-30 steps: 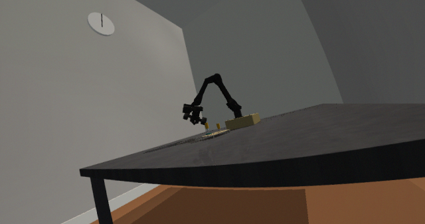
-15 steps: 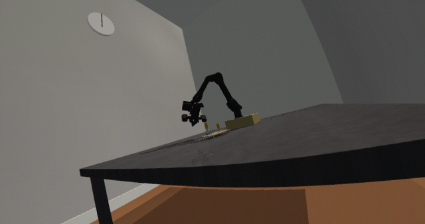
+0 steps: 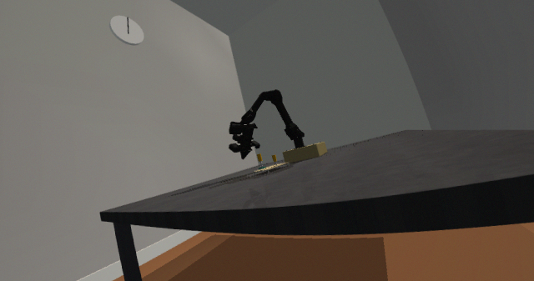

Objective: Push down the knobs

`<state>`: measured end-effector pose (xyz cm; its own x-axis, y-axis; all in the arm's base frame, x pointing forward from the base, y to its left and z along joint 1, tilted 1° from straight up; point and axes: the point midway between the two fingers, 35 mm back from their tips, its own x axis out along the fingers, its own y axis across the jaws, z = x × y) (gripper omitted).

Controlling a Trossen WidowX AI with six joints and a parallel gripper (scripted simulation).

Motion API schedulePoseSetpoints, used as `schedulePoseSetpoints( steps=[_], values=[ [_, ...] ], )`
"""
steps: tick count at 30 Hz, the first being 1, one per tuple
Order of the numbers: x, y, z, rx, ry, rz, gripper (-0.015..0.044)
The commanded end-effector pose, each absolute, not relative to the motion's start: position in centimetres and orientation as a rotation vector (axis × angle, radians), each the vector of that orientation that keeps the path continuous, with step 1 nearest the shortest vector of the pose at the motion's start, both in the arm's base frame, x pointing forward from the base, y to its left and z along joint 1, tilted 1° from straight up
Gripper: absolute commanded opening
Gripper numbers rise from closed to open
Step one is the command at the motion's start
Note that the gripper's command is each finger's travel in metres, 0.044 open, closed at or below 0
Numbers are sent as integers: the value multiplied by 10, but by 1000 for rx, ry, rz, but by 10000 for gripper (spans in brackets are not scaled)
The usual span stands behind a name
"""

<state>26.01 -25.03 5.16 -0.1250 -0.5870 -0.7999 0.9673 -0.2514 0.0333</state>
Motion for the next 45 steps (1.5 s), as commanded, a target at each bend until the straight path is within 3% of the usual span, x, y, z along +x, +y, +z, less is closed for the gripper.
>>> schedulePoseSetpoints(
  steps=[1,23,45],
  values=[
    [273,-236,54,833,715,-1570,0],
    [320,-126,64,591,1234,-944,0],
    [326,-19,86,335,1516,-311,0]
  ],
)
